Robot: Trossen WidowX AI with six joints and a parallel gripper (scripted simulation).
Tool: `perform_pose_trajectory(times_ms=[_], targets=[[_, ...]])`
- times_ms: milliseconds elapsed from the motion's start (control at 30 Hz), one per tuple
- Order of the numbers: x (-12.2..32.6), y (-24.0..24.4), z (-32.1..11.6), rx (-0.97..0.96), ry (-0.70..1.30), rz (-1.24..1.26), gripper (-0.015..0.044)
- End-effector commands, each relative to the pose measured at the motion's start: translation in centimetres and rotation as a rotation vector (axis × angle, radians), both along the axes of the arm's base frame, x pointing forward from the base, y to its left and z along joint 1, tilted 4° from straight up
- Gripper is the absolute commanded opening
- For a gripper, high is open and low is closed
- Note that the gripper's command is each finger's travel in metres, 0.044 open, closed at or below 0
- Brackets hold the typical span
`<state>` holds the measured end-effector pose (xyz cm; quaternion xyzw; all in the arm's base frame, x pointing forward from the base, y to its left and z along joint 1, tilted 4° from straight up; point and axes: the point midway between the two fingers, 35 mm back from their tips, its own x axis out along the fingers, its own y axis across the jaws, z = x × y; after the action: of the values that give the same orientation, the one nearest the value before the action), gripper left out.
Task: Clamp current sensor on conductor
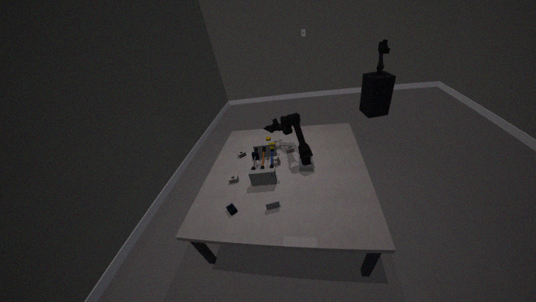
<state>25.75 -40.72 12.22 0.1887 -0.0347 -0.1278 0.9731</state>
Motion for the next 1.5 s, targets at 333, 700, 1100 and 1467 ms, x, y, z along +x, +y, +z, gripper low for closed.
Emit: perform_pose_trajectory(times_ms=[333, 700, 1100, 1467], targets=[[9.6, 9.7, 8.5, -0.107, 0.013, 0.067, 0.044], [13.2, 24.8, 15.9, -0.23, 0.021, 0.146, 0.044], [6.4, 40.2, 20.0, -0.379, 0.021, 0.243, 0.044], [6.6, 38.8, 18.7, -0.373, 0.127, 0.211, 0.044]])
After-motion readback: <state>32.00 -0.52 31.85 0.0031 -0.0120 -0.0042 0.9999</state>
